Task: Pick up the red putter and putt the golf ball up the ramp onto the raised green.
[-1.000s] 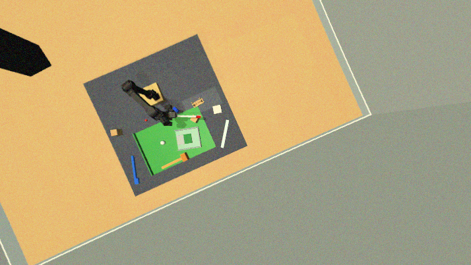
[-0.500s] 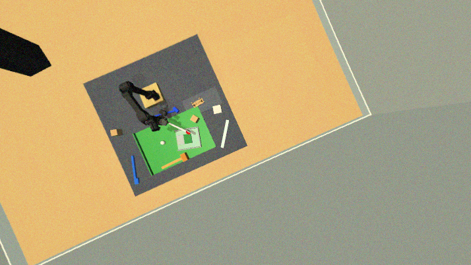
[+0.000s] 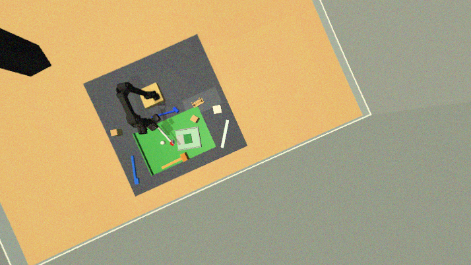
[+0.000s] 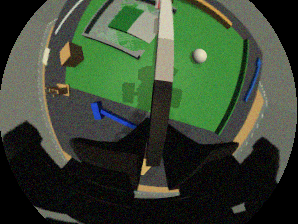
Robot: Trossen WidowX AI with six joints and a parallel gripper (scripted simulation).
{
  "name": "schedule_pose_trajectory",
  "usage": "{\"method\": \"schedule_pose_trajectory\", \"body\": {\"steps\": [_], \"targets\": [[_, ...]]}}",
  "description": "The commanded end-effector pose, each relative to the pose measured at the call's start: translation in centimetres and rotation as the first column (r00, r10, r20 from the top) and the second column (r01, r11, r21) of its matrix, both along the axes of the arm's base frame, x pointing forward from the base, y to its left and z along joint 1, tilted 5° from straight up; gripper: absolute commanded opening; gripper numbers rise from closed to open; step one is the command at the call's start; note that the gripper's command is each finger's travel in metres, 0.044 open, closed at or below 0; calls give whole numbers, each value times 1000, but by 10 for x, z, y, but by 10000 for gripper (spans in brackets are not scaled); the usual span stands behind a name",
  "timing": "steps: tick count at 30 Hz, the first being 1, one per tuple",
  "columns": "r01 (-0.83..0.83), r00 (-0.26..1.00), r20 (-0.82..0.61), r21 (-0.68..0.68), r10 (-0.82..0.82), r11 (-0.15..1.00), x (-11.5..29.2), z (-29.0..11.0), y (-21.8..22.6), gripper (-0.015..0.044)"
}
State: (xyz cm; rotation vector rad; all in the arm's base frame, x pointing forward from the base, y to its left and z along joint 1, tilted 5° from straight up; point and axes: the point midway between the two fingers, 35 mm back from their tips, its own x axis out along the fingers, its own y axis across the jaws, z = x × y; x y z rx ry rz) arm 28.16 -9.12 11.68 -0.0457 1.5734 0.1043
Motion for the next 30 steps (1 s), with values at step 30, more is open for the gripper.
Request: {"method": "schedule_pose_trajectory", "body": {"steps": [30], "targets": [[447,892,-39,-90,-451,890,-49,-26,-79,0]]}}
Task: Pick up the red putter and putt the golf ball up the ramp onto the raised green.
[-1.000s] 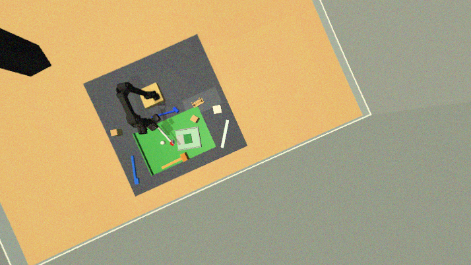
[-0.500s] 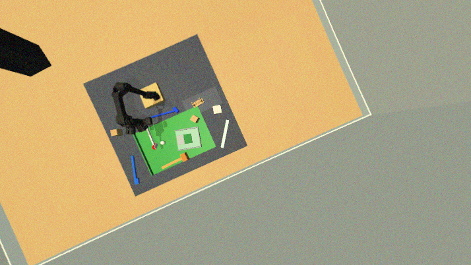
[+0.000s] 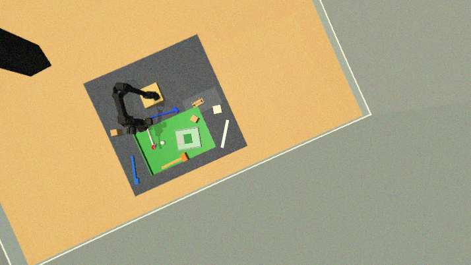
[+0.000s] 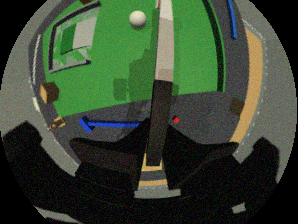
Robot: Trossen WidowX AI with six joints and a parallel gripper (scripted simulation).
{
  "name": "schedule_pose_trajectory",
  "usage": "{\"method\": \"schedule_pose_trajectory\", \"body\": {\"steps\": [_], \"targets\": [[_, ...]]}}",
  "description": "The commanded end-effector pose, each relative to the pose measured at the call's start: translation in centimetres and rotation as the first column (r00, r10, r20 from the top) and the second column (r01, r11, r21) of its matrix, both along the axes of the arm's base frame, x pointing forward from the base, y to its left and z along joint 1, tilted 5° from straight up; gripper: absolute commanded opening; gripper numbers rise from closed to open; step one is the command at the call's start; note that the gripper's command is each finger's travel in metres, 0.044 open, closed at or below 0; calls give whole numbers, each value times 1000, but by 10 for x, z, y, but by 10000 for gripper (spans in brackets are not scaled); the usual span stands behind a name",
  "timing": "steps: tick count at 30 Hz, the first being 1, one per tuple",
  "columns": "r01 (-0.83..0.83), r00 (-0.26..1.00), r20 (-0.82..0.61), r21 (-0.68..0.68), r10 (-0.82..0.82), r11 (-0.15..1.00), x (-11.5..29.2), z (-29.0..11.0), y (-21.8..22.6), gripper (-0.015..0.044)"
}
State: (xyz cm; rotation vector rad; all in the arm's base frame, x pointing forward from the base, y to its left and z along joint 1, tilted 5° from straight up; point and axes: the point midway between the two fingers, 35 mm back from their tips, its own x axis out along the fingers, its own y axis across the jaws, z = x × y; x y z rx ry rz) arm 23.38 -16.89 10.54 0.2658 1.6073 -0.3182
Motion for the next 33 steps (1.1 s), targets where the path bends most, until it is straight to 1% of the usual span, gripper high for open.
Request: {"method": "schedule_pose_trajectory", "body": {"steps": [1,9,25,33], "targets": [[3,1000,-3,-5,-3,1000,-2,-17,-1,0],[3,1000,-3,-5,-3,1000,-2,-22,-1,0],[3,1000,-3,-5,-3,1000,-4,-47,-2,0],[6,1000,-4,2,-6,1000,-4,-44,0,0]]}}
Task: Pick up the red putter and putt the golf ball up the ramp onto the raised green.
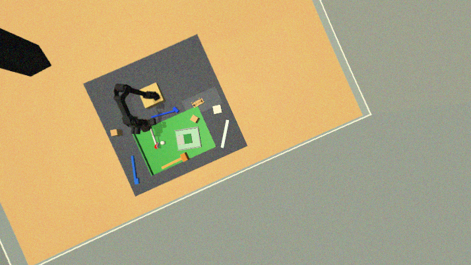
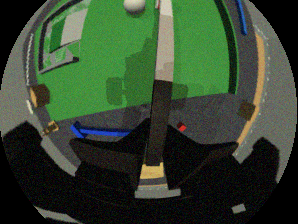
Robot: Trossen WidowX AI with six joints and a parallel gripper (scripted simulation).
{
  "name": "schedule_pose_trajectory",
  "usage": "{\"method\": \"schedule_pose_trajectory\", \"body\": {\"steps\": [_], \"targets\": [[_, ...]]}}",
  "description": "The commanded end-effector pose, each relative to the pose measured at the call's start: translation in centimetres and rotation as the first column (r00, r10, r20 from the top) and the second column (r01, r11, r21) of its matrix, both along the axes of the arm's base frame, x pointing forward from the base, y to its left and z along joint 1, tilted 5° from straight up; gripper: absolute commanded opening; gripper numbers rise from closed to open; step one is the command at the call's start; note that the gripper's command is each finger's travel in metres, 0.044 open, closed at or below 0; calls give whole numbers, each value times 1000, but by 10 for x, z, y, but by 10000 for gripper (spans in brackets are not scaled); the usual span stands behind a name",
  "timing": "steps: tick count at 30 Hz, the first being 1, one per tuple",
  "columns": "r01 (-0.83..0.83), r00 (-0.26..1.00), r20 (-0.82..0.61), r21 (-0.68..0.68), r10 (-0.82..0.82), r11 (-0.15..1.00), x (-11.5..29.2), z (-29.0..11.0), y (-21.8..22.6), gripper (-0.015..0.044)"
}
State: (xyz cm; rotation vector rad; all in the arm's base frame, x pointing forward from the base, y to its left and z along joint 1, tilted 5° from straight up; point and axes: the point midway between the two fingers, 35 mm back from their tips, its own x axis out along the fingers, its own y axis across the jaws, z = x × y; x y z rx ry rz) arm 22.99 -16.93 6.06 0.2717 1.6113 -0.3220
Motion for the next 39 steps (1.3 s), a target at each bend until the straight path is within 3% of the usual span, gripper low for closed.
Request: {"method": "schedule_pose_trajectory", "body": {"steps": [1,14,27,39], "targets": [[0,1000,1,0,0,1000,0,1,0,0],[-3,1000,0,-9,3,1000,-11,-1,-29,0],[-1,1000,-3,-1,1,1000,-10,-2,-24,0],[-4,1000,5,3,4,1000,40,-7,100,0]]}}
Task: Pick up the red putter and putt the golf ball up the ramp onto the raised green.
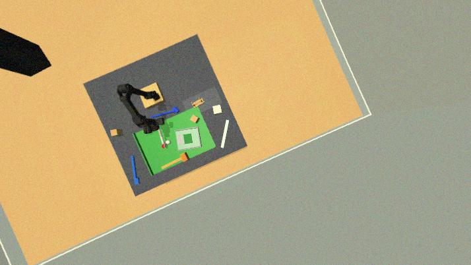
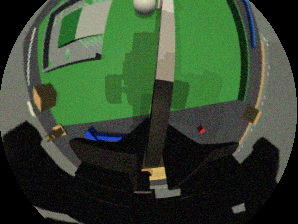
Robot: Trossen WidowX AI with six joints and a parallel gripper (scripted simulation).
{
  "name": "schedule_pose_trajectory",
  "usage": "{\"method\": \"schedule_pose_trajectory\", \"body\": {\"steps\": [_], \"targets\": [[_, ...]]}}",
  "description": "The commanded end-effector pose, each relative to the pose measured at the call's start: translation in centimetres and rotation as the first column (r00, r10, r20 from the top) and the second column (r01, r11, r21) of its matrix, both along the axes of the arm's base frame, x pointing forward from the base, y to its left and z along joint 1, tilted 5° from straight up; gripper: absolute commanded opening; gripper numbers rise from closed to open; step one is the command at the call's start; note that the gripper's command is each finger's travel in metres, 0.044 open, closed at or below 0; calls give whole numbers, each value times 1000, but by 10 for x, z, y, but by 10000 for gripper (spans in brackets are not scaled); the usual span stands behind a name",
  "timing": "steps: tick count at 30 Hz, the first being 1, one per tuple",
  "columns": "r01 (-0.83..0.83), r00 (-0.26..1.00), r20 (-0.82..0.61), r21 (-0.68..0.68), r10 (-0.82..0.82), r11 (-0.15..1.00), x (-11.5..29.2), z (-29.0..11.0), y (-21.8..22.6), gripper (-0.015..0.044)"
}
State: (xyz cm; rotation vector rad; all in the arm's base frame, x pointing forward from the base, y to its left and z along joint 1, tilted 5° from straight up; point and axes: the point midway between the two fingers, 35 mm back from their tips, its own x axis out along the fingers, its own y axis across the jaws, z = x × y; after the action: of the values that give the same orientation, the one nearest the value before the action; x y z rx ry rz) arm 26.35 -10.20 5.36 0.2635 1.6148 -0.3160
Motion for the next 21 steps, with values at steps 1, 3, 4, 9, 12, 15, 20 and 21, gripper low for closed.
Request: {"method": "schedule_pose_trajectory", "body": {"steps": [1,3,4,9,12,15,20,21], "targets": [[6,1000,8,3,-6,1000,6,0,33,0],[6,1000,8,3,-6,1000,6,0,33,0],[6,1000,8,3,-6,1000,6,0,33,0],[6,1000,8,3,-6,1000,8,11,33,0],[6,1000,8,3,-6,1000,9,26,33,0],[6,1000,8,3,-6,1000,10,42,33,0],[6,1000,8,3,-6,1000,10,60,34,0],[6,1000,8,3,-6,1000,10,60,34,0]]}}
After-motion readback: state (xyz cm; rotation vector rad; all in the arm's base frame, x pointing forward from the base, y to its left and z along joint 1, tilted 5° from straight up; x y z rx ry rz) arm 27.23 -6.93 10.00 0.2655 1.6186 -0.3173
